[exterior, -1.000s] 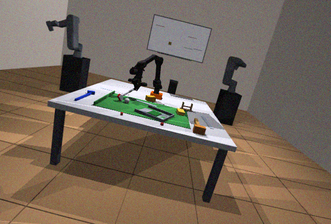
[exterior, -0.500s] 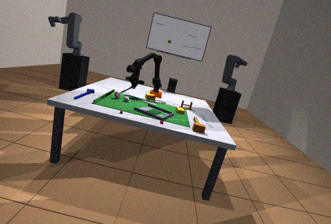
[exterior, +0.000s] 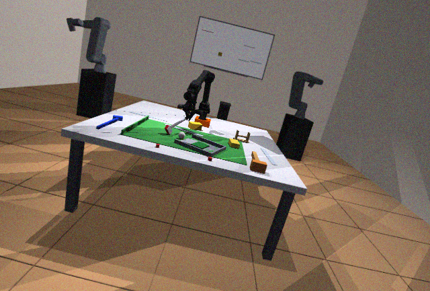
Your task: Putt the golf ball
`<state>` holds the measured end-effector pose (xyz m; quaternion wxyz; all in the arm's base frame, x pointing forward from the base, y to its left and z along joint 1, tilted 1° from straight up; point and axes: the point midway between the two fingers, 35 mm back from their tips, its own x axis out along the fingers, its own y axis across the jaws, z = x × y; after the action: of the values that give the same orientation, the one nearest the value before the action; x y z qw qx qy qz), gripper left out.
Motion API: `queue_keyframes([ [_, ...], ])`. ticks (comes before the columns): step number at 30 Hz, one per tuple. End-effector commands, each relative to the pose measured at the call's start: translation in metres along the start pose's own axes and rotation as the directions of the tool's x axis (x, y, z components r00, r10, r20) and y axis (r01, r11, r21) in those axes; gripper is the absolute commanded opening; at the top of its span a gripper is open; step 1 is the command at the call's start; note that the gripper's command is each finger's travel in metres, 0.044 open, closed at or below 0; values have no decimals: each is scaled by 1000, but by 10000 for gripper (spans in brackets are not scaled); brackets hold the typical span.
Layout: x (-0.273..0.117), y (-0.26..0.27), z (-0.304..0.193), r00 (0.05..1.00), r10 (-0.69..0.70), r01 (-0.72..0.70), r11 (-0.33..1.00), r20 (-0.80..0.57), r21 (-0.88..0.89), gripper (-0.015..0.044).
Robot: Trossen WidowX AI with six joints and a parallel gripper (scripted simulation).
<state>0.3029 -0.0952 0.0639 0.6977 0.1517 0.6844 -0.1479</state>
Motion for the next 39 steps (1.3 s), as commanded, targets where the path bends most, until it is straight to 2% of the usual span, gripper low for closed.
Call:
queue_keyframes([
  [1,-6,3,0,1000,-3,3,1000,5,16,0],
  [12,-60,3,0,1000,-3,3,1000,5,16,0],
  [39,-51,3,0,1000,0,0,1000,1,13,0],
])
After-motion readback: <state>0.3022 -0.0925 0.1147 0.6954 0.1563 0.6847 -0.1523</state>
